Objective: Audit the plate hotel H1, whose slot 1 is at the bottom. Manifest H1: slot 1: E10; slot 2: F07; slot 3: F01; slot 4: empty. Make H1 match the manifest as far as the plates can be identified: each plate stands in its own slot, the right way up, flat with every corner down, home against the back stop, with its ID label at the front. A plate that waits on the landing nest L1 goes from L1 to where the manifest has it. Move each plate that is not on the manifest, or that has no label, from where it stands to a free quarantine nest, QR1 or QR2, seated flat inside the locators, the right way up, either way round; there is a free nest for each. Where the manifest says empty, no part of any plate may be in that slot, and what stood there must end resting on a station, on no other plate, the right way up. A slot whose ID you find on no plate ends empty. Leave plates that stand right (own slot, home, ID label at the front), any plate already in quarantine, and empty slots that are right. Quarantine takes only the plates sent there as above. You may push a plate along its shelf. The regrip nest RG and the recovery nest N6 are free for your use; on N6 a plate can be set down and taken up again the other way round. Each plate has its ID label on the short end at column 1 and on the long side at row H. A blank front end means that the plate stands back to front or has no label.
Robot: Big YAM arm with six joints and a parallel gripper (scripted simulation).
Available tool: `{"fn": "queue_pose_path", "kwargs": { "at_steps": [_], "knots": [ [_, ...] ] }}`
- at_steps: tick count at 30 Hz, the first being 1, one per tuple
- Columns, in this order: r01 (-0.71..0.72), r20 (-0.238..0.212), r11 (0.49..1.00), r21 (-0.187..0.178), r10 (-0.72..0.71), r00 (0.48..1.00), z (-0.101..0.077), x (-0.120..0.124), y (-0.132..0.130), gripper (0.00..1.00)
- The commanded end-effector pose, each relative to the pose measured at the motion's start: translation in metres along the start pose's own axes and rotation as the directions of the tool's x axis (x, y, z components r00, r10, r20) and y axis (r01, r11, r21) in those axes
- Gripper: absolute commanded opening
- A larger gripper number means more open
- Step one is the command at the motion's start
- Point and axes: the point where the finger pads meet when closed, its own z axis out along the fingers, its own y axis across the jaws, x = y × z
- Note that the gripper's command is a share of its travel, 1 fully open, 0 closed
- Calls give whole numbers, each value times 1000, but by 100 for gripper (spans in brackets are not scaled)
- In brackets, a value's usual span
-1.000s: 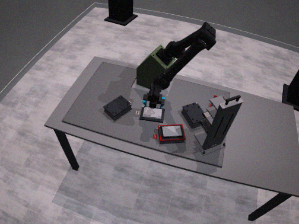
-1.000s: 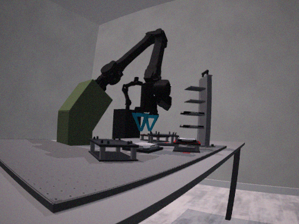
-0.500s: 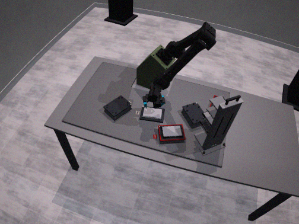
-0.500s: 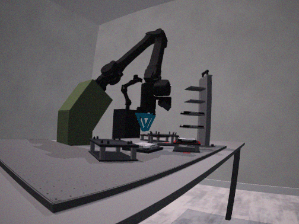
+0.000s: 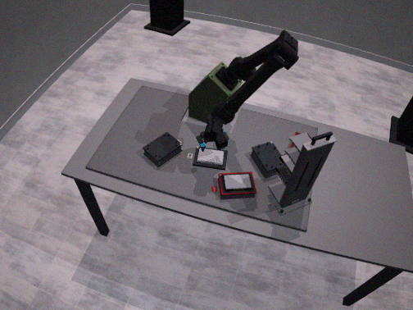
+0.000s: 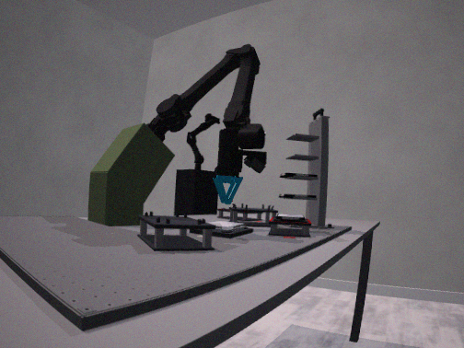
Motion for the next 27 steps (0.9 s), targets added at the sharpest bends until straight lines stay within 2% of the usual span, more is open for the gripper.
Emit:
{"fn": "queue_pose_path", "kwargs": {
  "at_steps": [1, 11, 14, 20, 27],
  "knots": [
    [102, -7, 995, -9, -102, 995, -1, 7, 0, 100],
    [360, -5, 933, -12, -360, 933, -1, 7, 0, 100],
    [385, -4, 923, -11, -385, 923, -1, 7, 0, 100],
    [527, -3, 850, -13, -527, 850, -1, 7, 0, 100],
    [675, 0, 737, -14, -675, 738, -1, 7, 0, 100]
  ]
}}
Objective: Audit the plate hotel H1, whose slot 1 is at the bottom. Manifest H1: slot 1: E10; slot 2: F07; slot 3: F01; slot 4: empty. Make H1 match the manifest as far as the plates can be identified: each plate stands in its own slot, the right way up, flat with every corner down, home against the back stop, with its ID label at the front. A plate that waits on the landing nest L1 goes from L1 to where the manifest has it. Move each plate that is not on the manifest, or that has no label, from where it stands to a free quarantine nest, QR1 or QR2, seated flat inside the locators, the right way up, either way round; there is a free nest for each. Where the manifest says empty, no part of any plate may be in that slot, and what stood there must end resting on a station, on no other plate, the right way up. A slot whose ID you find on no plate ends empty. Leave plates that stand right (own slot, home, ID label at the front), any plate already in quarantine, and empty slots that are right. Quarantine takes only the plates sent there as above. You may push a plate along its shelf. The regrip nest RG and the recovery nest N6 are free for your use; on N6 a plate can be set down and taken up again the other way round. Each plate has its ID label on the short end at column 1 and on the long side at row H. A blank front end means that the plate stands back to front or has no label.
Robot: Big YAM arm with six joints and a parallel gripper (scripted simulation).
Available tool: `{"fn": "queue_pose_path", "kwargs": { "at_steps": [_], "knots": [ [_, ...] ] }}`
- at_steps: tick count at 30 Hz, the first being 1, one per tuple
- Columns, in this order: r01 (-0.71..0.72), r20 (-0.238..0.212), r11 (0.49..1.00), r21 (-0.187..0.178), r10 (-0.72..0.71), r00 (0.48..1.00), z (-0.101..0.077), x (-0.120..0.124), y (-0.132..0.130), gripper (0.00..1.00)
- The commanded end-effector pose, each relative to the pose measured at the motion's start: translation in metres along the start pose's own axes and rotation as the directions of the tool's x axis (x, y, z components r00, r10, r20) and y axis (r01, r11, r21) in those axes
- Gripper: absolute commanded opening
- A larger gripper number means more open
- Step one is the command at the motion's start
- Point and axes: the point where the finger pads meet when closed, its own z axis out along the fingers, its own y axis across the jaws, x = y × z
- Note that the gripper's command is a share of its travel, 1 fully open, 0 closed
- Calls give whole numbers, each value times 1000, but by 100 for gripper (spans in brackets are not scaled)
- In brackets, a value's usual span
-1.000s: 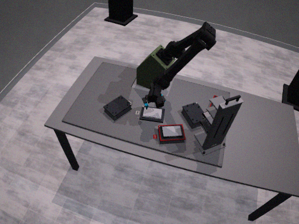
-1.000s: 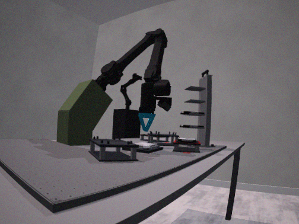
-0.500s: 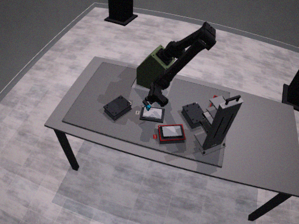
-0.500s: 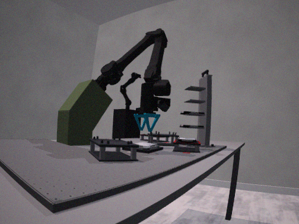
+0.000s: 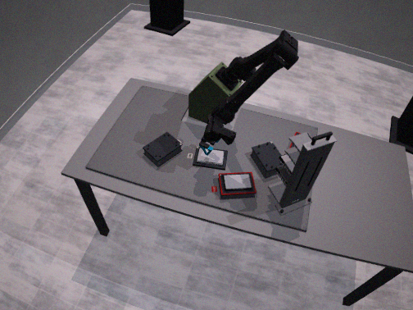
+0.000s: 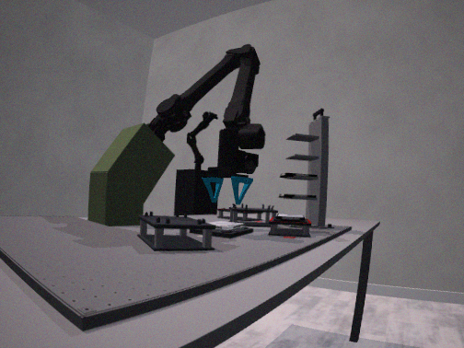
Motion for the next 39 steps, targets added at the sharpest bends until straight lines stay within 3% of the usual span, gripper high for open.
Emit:
{"fn": "queue_pose_path", "kwargs": {
  "at_steps": [1, 14, 16, 20, 21, 34, 39],
  "knots": [
    [125, 0, 992, -14, -125, 992, -1, 6, 4, 100],
    [354, 3, 935, -14, -354, 935, -1, 6, 5, 100],
    [383, 6, 924, -8, -383, 924, 7, -1, 3, 100],
    [384, 5, 923, -6, -384, 923, 9, -1, 2, 100],
    [360, -1, 933, 12, -360, 933, 5, 7, -4, 100],
    [367, 3, 930, 1, -367, 930, 28, -2, -2, 100],
    [346, -2, 938, 11, -346, 938, 28, 5, -5, 100]
  ]
}}
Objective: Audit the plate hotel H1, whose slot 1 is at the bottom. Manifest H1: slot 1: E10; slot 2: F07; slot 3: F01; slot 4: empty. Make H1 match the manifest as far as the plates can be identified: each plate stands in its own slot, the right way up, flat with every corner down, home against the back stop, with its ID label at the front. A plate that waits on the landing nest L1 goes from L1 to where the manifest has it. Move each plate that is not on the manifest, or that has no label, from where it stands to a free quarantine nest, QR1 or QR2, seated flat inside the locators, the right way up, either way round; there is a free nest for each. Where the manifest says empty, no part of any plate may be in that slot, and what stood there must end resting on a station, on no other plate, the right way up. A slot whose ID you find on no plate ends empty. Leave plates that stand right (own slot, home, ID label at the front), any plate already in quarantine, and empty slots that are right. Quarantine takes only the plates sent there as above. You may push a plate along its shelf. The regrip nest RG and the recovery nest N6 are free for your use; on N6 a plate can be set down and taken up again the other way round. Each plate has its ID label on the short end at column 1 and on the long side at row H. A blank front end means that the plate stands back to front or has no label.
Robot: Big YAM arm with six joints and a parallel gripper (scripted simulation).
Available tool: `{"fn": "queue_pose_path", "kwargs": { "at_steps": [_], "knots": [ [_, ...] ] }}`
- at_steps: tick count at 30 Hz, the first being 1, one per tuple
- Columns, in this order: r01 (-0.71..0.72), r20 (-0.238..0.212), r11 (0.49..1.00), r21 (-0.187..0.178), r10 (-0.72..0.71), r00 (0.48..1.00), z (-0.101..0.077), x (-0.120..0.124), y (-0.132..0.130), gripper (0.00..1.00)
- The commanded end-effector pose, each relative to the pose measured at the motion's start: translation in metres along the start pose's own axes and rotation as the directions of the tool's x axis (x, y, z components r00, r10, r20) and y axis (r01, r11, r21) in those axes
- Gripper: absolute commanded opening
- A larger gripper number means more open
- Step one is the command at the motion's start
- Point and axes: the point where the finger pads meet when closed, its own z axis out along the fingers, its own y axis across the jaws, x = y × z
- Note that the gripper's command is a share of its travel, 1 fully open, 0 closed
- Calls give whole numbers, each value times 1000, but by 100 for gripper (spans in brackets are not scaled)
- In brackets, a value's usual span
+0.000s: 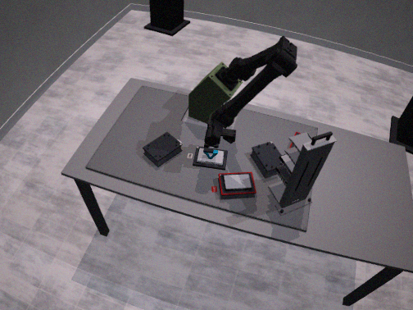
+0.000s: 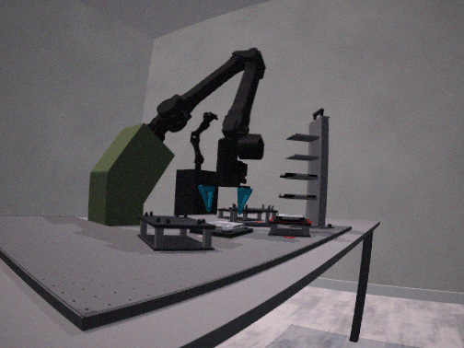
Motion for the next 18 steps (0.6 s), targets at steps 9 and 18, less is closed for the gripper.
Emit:
{"fn": "queue_pose_path", "kwargs": {
  "at_steps": [9, 18],
  "knots": [
    [-8, -1, 1000, 12, 8, 1000, 16, 1, -6, 100],
    [-16, -2, 1000, 17, 17, 1000, 24, 4, -6, 100]
  ]
}}
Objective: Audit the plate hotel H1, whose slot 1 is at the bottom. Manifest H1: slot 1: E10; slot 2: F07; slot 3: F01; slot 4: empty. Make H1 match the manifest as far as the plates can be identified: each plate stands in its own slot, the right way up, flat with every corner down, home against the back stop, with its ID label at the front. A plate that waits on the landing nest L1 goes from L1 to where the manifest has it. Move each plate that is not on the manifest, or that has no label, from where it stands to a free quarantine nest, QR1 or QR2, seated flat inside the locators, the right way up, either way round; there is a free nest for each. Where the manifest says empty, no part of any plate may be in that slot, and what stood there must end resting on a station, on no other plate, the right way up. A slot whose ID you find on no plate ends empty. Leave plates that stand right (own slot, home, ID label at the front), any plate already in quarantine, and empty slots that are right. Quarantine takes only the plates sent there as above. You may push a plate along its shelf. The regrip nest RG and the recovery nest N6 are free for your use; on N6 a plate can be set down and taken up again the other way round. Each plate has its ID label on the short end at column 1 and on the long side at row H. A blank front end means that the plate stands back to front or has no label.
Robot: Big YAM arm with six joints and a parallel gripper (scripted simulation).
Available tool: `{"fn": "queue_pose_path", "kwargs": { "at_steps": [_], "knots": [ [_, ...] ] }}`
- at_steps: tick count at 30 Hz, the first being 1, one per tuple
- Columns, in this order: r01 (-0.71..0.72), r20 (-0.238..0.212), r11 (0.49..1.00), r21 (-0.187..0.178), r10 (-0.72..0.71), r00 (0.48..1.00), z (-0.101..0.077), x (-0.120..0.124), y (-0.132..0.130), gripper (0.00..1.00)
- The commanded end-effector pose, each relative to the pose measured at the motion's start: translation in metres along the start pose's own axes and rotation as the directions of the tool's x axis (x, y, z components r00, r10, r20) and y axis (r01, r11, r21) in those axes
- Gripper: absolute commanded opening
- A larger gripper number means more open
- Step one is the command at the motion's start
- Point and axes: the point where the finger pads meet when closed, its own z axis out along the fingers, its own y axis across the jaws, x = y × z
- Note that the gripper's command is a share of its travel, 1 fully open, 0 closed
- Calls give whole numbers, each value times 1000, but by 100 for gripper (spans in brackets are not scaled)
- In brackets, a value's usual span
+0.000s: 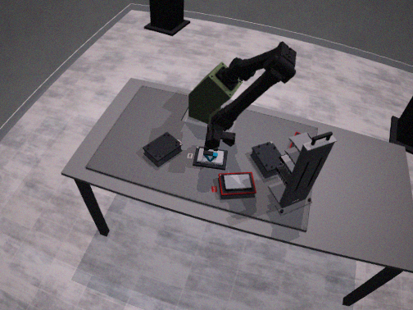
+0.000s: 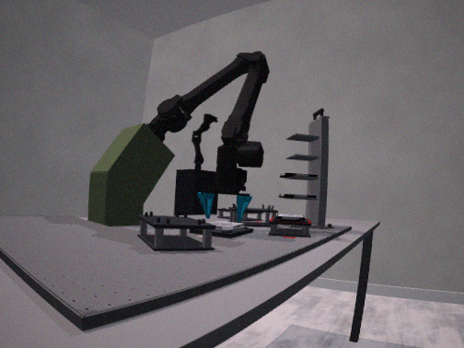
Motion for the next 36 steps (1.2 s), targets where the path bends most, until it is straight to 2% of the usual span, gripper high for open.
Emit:
{"fn": "queue_pose_path", "kwargs": {
  "at_steps": [1, 12, 14, 15, 18, 20, 21, 36],
  "knots": [
    [-5, 0, 1000, 10, 5, 1000, 7, -1, -5, 100],
    [-6, 0, 1000, 10, 6, 1000, 21, 0, -5, 100],
    [-6, 0, 1000, 10, 6, 1000, 21, 0, -5, 100],
    [-33, -5, 999, 23, 33, 999, 17, 9, -6, 100],
    [-11, -1, 1000, 13, 11, 1000, 25, 1, -5, 100],
    [-8, 0, 1000, 15, 8, 1000, 20, 1, -5, 100],
    [-8, 0, 1000, 15, 8, 1000, 20, 1, -5, 86],
    [-8, 0, 1000, 15, 8, 1000, 20, 1, -5, 86]
  ]
}}
